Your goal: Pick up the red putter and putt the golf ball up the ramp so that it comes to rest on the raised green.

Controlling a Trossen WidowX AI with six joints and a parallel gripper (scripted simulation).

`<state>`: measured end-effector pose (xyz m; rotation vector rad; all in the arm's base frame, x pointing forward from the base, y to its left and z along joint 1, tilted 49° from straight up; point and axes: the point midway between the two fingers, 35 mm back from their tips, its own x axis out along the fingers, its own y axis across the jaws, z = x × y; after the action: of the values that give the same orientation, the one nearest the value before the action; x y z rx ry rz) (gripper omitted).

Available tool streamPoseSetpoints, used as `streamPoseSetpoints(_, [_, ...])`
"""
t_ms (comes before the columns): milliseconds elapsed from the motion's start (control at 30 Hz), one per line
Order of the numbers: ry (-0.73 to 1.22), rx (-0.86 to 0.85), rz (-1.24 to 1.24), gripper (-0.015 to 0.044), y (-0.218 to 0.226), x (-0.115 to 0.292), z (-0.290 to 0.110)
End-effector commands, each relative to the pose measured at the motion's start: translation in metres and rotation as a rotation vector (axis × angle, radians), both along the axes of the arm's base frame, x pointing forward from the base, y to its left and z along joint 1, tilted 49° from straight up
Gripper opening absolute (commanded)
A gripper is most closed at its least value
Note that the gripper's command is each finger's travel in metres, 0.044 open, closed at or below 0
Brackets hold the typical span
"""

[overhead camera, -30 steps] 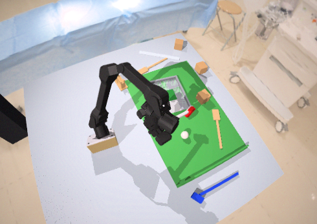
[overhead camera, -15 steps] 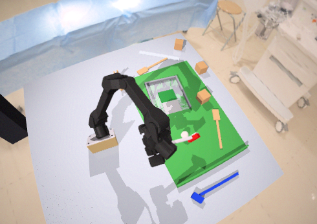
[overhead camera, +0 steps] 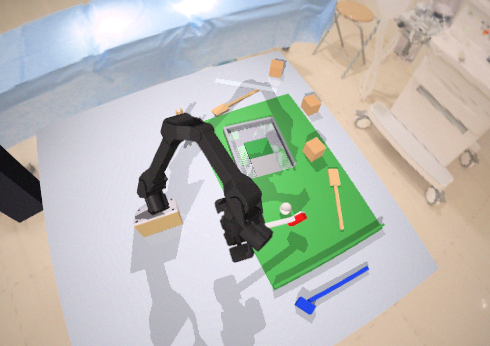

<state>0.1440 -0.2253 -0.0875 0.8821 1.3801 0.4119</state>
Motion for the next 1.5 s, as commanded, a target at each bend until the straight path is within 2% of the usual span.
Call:
streamPoseSetpoints(0, [-0.005, 0.001, -0.015, 0.0000, 0.003, 0.002, -0.004])
streamPoseSetpoints(700, [-0.006, 0.001, -0.015, 0.0000, 0.024, 0.008, -0.023])
streamPoseSetpoints(1067, [-0.002, -0.002, -0.003, 0.0000, 0.022, 0.006, -0.022])
streamPoseSetpoints(1467, [-0.006, -0.001, -0.015, 0.0000, 0.005, 0.001, -0.045])
